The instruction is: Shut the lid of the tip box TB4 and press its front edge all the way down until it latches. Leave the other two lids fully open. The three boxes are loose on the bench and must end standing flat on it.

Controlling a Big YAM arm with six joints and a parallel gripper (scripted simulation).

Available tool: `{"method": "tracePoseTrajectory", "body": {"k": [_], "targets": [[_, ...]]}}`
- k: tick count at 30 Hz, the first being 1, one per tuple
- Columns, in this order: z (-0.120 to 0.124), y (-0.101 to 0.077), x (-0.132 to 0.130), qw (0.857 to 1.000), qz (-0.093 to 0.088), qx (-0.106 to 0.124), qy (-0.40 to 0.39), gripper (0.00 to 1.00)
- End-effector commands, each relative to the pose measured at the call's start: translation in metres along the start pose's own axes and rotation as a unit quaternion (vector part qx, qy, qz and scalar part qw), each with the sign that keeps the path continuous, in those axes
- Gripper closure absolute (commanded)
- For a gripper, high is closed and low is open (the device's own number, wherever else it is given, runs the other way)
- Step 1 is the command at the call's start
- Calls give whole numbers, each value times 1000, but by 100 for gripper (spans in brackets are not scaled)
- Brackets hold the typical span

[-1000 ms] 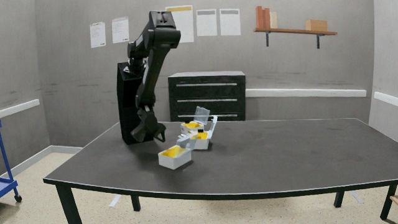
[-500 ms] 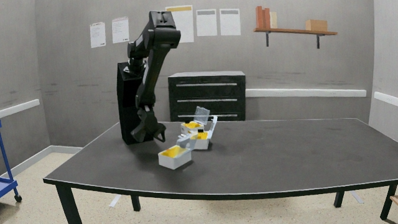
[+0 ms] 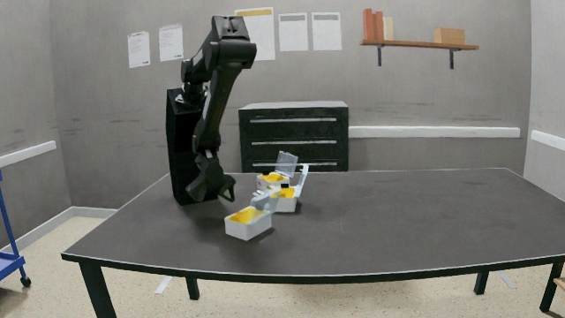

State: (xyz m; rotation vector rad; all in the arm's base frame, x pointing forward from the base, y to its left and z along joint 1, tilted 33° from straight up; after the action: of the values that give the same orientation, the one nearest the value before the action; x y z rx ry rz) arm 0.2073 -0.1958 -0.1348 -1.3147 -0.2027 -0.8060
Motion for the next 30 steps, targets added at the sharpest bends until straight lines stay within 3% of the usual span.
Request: {"method": "tracePoseTrajectory", "body": {"k": [1, 4, 10, 12, 27, 29, 30], "targets": [[7, -5, -7, 1000, 7, 3, 4, 100], [22, -24, -10, 1000, 14, 7, 6, 100], [34, -51, -10, 1000, 12, 4, 6, 100], [34, -51, -10, 1000, 12, 4, 6, 100], [69, -113, -7, 1000, 9, 4, 6, 100], [69, -113, -7, 1000, 9, 4, 6, 100], [63, -110, 4, 1000, -2, -1, -1, 100]]}}
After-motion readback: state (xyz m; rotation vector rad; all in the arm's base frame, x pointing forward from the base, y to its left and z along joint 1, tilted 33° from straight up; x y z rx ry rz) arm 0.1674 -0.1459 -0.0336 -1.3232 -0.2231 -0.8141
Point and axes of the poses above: the point where the finger pads meet when closed, its own y axis out along the fingers, its own x axis across the jaws, z = x × y, the point moved 9 cm from there along -y, back along the fingers, and after that the axes turned 6 degrees about -y, right-handed, at the moved point
